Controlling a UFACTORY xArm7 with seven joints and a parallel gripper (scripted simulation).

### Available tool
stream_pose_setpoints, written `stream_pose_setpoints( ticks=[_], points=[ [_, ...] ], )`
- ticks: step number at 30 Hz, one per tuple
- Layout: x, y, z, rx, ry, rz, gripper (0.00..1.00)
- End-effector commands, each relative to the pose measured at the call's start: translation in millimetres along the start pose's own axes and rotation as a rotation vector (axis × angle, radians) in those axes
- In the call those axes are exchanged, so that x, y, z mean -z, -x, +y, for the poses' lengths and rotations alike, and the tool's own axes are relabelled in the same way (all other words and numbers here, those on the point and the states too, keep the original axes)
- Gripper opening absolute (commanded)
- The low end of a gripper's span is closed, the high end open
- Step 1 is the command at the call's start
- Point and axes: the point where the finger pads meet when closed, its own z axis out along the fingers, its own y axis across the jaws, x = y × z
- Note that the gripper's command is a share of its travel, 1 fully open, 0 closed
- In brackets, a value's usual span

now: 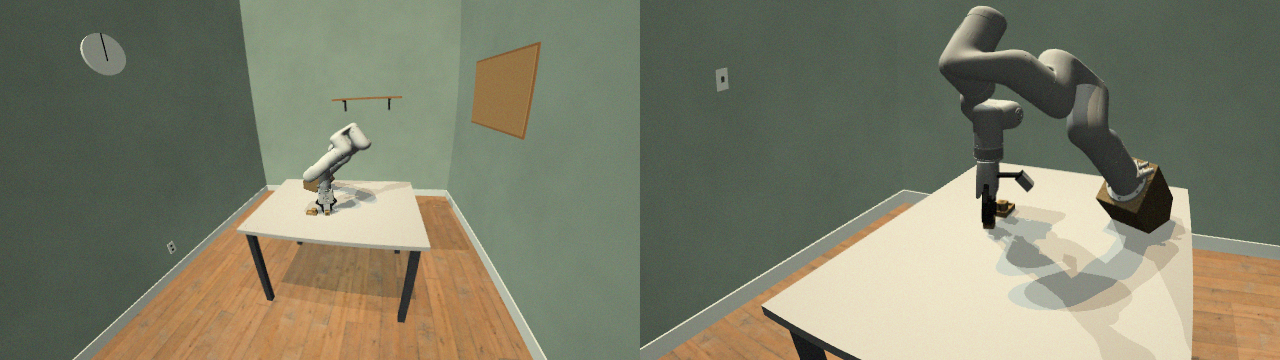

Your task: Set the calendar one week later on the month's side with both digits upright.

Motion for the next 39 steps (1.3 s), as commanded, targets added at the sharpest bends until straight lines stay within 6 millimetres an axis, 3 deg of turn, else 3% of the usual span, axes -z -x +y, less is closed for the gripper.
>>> stream_pose_setpoints(
  ticks=[1, 39],
  points=[
    [-5.8, 0.9, -0.9, 0.0, -0.002, -0.003, 0.47],
    [-12.5, 0.9, -0.9, 0.0, -0.002, -0.003, 0.47]
  ],
)
